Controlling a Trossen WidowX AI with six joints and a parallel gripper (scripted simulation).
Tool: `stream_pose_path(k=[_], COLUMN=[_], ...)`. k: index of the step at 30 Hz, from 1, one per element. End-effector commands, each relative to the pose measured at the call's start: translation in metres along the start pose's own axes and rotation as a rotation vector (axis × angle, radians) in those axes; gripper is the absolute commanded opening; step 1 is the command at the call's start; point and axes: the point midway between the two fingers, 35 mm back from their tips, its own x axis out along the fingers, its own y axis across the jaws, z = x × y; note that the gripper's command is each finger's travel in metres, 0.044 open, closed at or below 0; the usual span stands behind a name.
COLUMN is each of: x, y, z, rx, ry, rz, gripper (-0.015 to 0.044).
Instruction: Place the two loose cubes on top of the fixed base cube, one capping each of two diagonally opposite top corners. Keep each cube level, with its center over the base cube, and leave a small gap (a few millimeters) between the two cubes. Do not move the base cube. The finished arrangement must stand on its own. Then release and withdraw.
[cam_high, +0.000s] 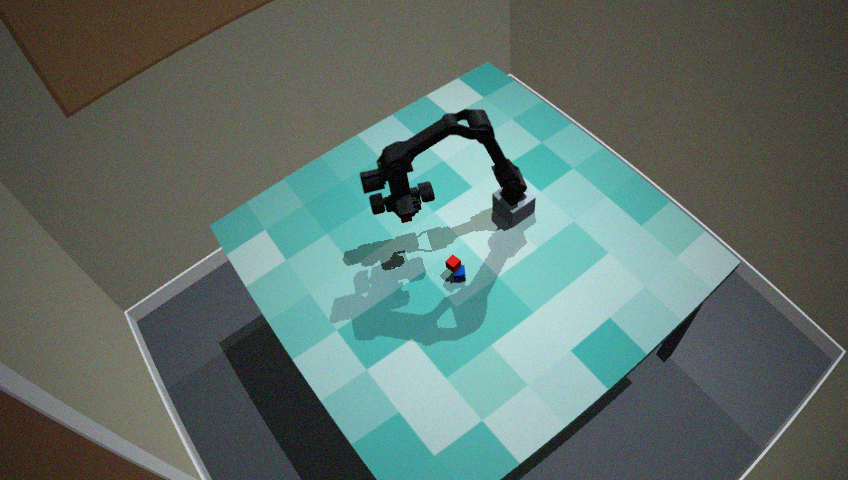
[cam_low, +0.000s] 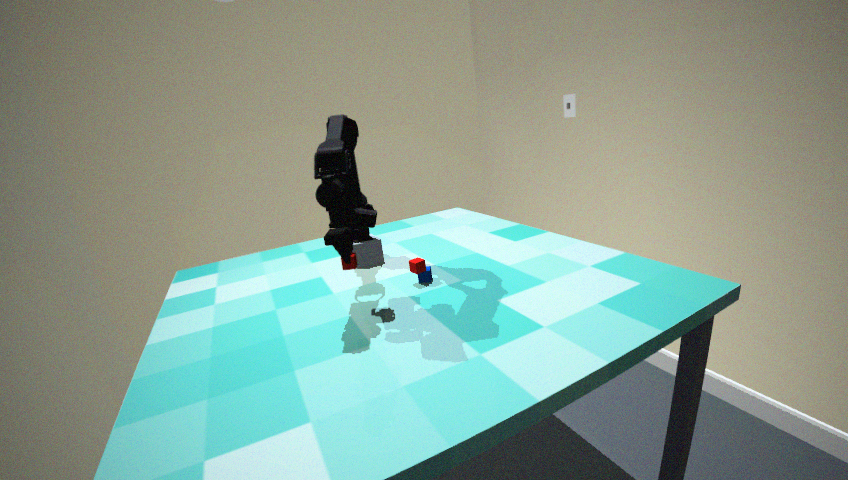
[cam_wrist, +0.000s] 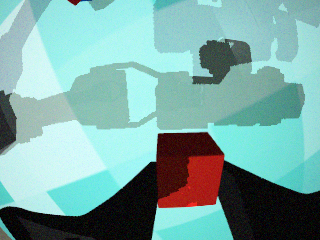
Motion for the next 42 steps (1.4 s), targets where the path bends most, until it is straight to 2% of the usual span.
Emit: stream_pose_path(k=[1, 42], x=[-0.002, 0.002], y=[0.002, 0.044], z=[0.007, 0.113], rx=[0.059, 1.154], ry=[0.003, -0.004], rz=[-0.003, 0.001], gripper=[0.0105, 0.0105])
